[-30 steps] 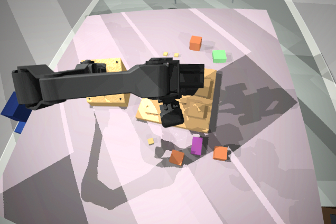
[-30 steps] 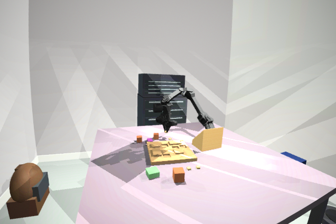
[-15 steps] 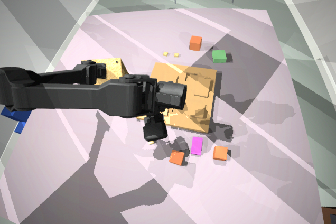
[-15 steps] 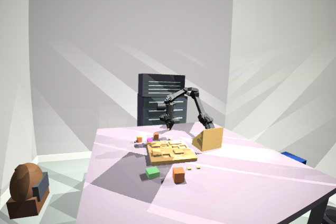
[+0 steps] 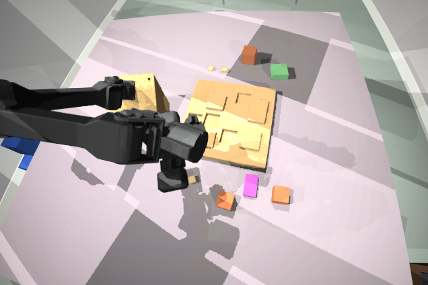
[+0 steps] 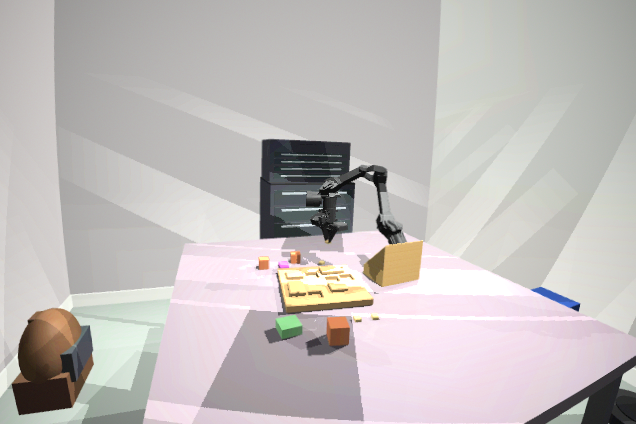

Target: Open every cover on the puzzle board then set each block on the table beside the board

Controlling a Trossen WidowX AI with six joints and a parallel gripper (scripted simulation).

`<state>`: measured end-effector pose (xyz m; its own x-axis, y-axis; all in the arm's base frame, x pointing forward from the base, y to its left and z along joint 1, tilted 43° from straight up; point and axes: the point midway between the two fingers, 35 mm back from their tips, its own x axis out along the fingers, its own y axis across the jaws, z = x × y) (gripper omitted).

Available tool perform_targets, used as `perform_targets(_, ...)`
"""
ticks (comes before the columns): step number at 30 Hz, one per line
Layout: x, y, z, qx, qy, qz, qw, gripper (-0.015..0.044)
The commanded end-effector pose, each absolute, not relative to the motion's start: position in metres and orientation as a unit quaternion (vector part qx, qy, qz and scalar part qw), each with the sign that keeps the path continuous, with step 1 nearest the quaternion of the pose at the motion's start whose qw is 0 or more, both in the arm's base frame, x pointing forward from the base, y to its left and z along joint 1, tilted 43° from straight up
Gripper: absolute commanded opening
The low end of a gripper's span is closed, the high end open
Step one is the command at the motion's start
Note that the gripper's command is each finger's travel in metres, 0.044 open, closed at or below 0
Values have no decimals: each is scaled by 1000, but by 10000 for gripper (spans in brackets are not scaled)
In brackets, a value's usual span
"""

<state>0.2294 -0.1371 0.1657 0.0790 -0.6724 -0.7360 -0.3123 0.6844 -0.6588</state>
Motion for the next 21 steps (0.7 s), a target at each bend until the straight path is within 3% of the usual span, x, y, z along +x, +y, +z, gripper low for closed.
perform_targets(1, 217, -141, 166, -372, 667, -137, 631, 80)
perform_targets(11, 184, -151, 173, -377, 666, -142, 628, 80)
perform_targets(21, 188, -159, 162, -375, 667, -141, 628, 80)
